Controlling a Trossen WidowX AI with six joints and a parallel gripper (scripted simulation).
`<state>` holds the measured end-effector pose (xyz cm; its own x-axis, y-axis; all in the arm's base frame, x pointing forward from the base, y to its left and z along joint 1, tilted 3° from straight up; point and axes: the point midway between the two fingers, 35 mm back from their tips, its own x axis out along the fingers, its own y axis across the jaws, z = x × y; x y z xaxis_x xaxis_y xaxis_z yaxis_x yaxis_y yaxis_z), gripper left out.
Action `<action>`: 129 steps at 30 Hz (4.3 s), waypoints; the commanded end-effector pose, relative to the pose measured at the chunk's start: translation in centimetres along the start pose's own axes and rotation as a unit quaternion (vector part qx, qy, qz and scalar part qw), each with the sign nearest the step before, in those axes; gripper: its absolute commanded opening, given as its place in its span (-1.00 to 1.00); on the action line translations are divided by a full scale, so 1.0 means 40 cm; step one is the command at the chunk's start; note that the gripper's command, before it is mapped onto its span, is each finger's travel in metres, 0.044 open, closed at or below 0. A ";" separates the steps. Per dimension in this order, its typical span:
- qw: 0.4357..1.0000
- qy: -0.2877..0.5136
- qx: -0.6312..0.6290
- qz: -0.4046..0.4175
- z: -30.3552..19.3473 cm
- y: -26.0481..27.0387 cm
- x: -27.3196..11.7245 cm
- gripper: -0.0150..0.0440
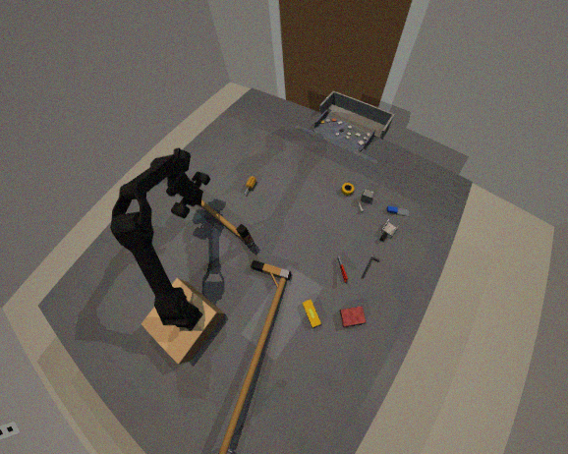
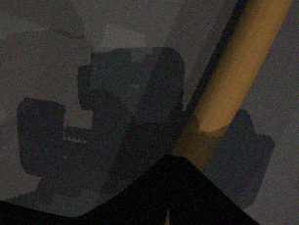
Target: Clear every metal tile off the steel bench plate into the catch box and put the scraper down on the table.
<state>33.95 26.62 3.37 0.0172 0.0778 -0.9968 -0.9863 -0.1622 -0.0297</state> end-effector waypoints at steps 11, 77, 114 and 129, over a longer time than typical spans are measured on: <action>1.000 0.001 -0.002 0.001 -0.005 0.009 -0.126 -0.49; 0.992 0.003 0.127 0.004 0.034 0.092 0.043 -0.49; 0.991 0.003 0.137 0.004 0.022 0.059 0.130 -0.49; 0.991 0.003 0.136 0.003 0.017 0.021 0.129 -0.49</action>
<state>32.92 27.64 -1.50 0.0147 0.0778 -0.9969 -0.9934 0.1144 -0.0057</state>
